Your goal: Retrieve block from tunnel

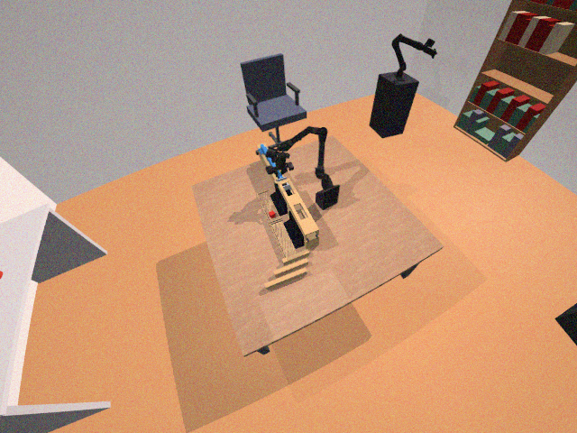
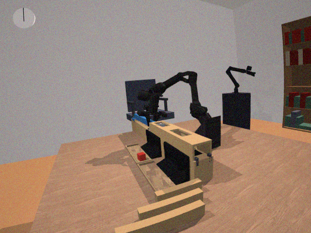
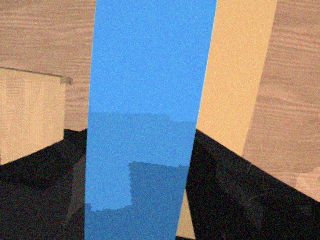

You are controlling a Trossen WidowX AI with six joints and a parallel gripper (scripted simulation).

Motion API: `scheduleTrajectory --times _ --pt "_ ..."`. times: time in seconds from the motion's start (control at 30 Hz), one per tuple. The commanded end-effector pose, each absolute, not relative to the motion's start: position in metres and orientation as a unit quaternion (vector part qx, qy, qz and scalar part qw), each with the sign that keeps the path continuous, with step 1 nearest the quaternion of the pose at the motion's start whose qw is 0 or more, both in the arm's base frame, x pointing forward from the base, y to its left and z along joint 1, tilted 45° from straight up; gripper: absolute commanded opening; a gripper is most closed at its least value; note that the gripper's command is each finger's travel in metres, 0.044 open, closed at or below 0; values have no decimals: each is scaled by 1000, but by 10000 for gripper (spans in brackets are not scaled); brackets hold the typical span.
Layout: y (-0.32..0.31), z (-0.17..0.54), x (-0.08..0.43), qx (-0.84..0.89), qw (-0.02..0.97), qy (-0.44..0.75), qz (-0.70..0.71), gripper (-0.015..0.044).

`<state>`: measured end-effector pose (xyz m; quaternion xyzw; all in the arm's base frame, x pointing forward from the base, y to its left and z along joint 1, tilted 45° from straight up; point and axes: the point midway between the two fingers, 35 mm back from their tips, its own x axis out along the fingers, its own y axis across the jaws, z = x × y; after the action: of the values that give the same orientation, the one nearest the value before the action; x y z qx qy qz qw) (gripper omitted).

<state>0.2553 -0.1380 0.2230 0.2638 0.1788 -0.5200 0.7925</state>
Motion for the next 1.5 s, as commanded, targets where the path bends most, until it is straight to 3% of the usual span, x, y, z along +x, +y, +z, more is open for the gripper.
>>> scheduleTrajectory --times 0.0,0.17,0.73,1.47 --pt "-139 230 257 263 795 169 -520 0" --pt "-139 230 257 263 795 169 -520 0" --pt "-113 247 248 264 794 171 -520 440" --pt "-111 226 253 258 791 167 -528 440"
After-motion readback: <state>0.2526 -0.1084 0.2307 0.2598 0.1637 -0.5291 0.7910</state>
